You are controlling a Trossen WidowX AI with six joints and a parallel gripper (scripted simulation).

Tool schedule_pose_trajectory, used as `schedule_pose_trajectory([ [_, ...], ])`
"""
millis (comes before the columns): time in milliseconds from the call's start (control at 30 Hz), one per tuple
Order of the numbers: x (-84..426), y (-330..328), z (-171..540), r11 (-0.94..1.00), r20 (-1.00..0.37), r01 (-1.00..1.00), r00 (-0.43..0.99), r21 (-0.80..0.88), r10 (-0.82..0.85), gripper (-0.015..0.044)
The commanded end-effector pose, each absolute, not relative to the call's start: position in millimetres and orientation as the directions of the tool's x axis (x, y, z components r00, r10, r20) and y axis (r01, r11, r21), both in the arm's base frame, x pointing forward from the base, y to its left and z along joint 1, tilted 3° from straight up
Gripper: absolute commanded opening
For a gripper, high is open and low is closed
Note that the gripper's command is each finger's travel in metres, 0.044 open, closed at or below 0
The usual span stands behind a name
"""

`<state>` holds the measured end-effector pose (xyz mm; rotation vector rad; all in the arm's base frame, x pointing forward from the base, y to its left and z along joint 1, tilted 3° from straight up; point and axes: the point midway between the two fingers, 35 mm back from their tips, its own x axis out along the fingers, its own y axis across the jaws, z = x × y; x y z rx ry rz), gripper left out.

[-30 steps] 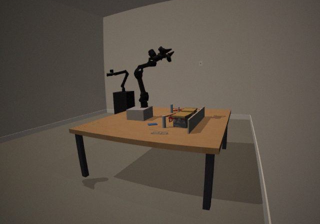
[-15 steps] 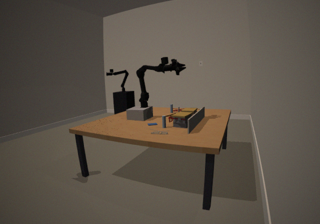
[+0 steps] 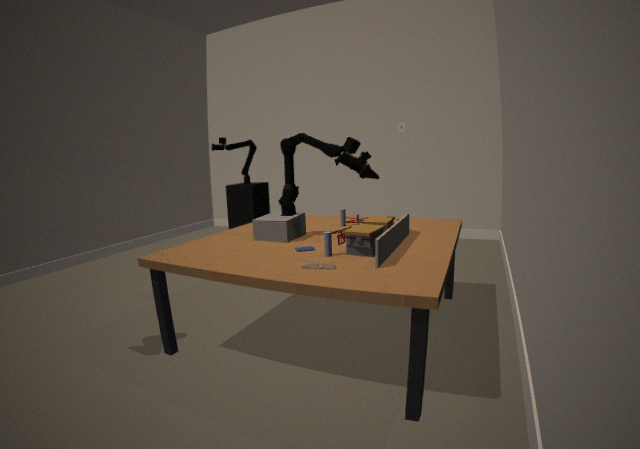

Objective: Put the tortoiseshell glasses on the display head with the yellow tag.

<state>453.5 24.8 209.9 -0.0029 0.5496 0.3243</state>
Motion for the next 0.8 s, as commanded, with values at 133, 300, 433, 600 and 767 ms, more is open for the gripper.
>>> schedule_pose_trajectory([
  [133, 407, 50, 91, 0.761, -0.840, -0.622, 0.502, -0.183, 0.208, 0.0200],
  [300, 367, 56, 43, 0.527, -0.946, -0.827, 0.300, -0.194, 0.123, 0.0200],
  [433, 330, 57, 13, 0.282, -0.992, -0.953, 0.125, -0.111, 0.033, 0.0200],
  [600, 305, 55, -3, 0.104, -0.999, -0.994, 0.011, -0.014, -0.037, 0.0200],
  [767, 308, 60, -3, 0.104, -0.999, -0.994, 0.011, -0.015, -0.037, 0.0200],
])
